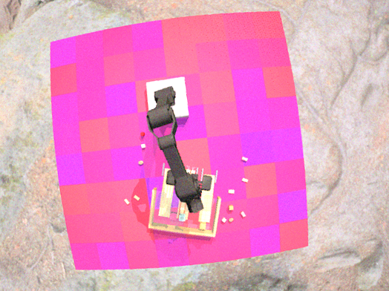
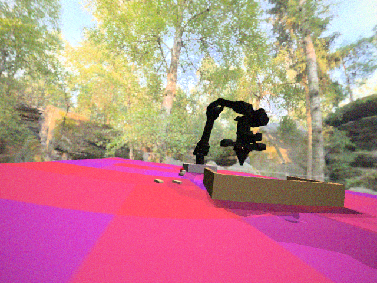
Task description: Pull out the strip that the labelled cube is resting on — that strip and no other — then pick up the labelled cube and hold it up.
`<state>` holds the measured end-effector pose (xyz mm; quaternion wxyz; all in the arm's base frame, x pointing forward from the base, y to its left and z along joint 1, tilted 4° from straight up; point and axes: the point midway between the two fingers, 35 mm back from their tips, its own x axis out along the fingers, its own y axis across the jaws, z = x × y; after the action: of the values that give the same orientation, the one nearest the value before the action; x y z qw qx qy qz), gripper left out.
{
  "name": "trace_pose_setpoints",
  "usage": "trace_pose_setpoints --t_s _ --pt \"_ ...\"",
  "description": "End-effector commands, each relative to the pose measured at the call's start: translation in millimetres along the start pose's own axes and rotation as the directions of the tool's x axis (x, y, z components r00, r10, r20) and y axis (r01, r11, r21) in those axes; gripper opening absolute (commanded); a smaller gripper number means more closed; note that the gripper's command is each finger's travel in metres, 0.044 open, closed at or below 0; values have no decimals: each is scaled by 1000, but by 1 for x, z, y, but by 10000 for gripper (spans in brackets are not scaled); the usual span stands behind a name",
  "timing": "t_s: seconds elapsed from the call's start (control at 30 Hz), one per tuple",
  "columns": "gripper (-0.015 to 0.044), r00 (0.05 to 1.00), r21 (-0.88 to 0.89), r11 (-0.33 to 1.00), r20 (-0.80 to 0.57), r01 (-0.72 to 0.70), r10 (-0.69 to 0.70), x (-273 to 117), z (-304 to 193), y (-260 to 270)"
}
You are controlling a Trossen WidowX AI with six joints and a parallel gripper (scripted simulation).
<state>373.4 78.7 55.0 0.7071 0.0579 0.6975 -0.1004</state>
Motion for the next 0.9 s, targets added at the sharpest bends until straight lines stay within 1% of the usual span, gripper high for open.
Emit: trace_pose_setpoints --t_s 0.0,0.87 --pt "0 1000 6 1000 -4 -3 3 8 2 2" --pt "0 1000 6 1000 -4 -2 2 51 2 -1"
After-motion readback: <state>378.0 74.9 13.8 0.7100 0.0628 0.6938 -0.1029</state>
